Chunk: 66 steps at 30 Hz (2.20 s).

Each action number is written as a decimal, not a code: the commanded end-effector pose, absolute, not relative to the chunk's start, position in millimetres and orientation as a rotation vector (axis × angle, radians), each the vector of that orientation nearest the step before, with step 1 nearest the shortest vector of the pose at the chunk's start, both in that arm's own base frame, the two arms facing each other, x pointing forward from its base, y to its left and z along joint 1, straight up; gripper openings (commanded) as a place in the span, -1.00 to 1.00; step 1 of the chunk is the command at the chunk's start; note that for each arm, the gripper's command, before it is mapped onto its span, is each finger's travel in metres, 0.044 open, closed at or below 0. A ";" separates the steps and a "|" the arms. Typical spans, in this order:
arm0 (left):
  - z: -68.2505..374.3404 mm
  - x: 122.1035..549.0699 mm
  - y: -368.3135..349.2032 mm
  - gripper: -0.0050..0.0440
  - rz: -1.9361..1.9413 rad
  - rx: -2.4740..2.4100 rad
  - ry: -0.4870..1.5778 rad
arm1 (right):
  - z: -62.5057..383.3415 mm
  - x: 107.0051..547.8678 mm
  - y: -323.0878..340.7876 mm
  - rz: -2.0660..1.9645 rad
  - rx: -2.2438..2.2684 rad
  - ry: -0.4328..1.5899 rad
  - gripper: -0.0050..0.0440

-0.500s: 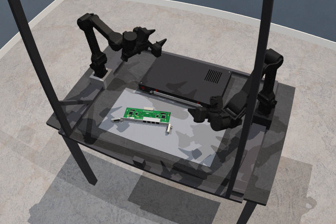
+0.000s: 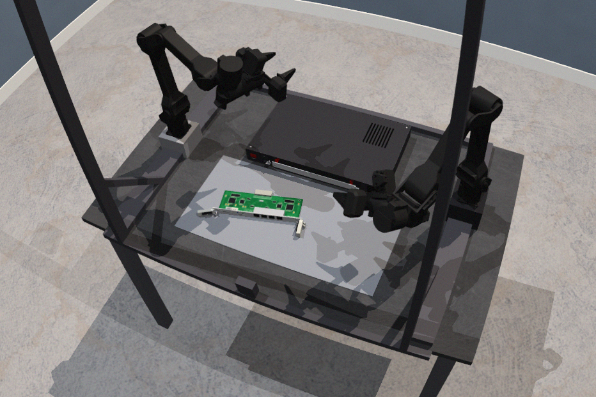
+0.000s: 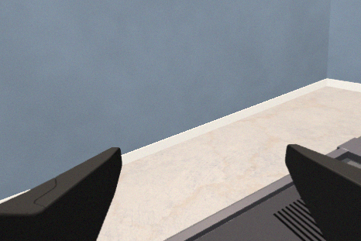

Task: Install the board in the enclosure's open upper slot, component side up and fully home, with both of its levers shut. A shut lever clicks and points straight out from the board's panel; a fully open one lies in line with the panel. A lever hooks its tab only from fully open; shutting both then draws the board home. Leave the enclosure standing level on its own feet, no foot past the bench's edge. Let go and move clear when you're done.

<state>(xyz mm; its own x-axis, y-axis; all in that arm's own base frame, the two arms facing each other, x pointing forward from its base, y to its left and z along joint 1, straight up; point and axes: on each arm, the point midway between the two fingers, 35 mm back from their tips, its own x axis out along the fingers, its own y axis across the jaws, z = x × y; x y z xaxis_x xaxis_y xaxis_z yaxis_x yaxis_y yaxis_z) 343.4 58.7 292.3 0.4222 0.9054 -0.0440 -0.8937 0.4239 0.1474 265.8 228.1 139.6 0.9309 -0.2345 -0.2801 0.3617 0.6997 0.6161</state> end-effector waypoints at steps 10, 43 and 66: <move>297.2 357.2 46.9 0.15 1.007 0.056 0.126 | 143.8 266.5 223.7 -0.294 0.661 0.215 0.84; 136.7 326.6 -151.4 0.11 0.160 -0.480 1.065 | 139.3 260.2 199.0 0.049 0.009 0.239 0.84; 9.2 342.2 -170.5 0.05 0.191 -0.155 1.117 | 139.8 260.9 201.6 0.050 0.008 0.238 0.84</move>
